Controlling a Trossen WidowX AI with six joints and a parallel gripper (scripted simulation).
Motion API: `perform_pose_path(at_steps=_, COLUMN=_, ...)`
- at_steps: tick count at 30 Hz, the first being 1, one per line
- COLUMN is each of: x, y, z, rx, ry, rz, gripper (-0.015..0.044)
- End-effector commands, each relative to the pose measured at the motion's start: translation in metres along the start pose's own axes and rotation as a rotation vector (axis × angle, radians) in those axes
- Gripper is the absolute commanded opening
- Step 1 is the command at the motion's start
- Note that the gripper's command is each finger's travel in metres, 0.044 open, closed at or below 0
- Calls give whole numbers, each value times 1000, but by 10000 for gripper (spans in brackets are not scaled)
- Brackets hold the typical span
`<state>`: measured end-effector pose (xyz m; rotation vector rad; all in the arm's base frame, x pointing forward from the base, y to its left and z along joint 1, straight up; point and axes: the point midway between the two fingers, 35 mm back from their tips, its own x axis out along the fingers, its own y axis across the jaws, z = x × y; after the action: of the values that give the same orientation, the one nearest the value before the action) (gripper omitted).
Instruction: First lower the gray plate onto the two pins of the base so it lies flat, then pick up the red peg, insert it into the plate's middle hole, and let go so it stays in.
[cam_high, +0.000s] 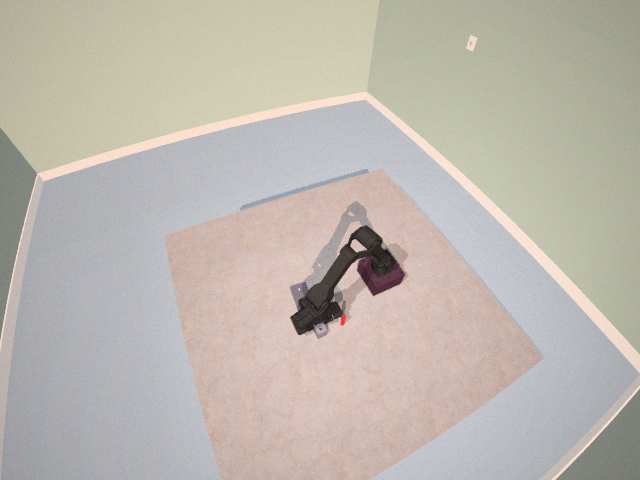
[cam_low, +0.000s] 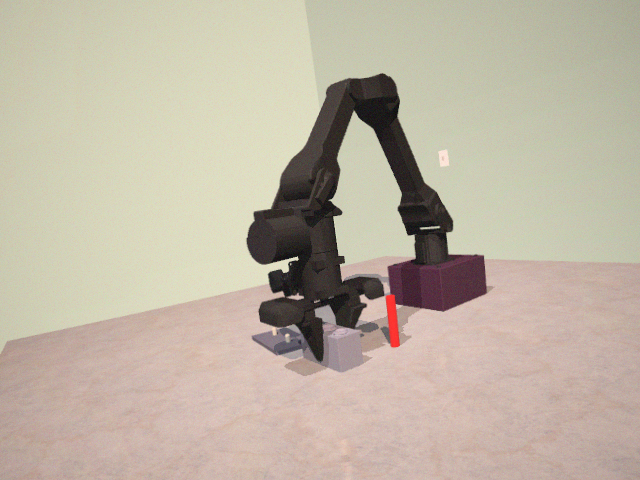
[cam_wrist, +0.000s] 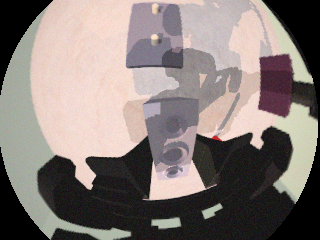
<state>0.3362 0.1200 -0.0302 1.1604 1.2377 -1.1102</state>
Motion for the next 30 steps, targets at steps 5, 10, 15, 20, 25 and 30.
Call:
perform_pose_path(at_steps=5, x=-3, y=0, z=0, rx=-7, ry=-5, rz=-1, gripper=0)
perform_pose_path(at_steps=10, x=-17, y=2, z=-1, rx=-14, ry=-7, rz=-2, gripper=0)
perform_pose_path(at_steps=15, x=-32, y=3, z=-2, rx=-14, ry=-7, rz=-2, gripper=0)
perform_pose_path(at_steps=20, x=-48, y=4, z=-4, rx=-13, ry=-6, rz=-1, gripper=0)
perform_pose_path(at_steps=25, x=-63, y=4, z=-5, rx=-16, ry=-4, rz=0, gripper=0)
perform_pose_path(at_steps=30, x=-79, y=3, z=-7, rx=-20, ry=-2, rz=0, gripper=0)
